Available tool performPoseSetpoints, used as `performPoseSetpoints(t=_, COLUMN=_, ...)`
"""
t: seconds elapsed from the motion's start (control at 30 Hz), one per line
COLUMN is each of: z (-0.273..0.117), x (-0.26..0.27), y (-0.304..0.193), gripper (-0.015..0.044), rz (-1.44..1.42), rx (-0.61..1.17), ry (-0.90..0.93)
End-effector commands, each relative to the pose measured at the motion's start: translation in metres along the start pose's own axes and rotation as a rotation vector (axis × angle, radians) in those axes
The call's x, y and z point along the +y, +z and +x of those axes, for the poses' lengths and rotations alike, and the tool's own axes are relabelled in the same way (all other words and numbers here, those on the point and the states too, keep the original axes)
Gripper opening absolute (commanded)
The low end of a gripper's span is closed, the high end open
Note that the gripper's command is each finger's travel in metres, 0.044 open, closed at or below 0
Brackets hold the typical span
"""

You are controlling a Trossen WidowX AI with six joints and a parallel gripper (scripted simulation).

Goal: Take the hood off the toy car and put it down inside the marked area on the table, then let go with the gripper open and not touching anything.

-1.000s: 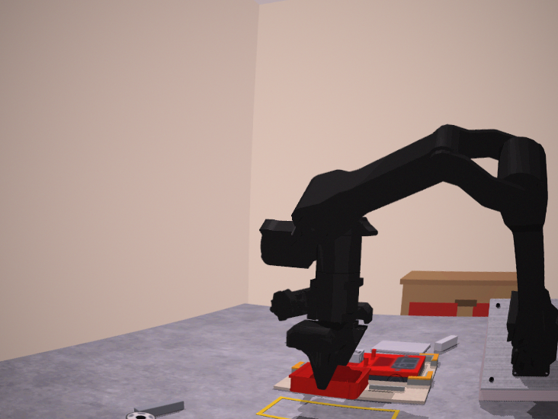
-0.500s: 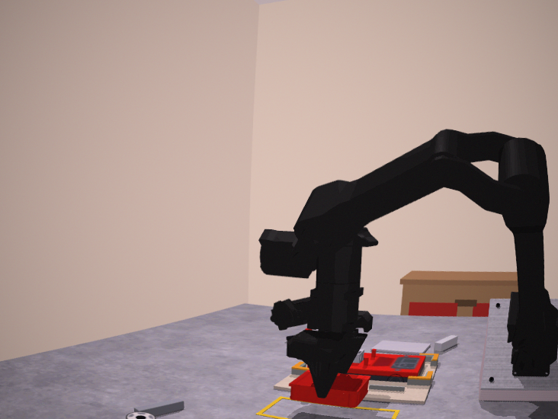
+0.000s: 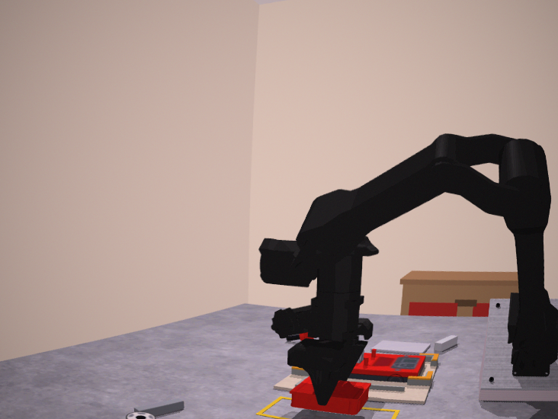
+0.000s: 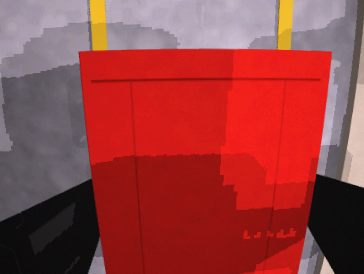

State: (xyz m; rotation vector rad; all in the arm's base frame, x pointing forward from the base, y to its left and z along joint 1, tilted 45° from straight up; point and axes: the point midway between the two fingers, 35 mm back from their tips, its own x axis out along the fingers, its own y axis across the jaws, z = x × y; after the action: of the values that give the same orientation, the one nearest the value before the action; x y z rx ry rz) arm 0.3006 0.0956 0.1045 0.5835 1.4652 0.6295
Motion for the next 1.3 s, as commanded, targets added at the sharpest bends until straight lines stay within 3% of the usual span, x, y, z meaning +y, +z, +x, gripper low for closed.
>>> performPoseSetpoints(t=0.0, z=0.002, x=0.000, y=-0.001, gripper=0.0000, rz=0.006, rx=0.001, ry=0.003)
performPoseSetpoints(t=1.27, z=0.020, x=0.000, y=-0.001, gripper=0.0000, rz=0.006, rx=0.001, ry=0.004)
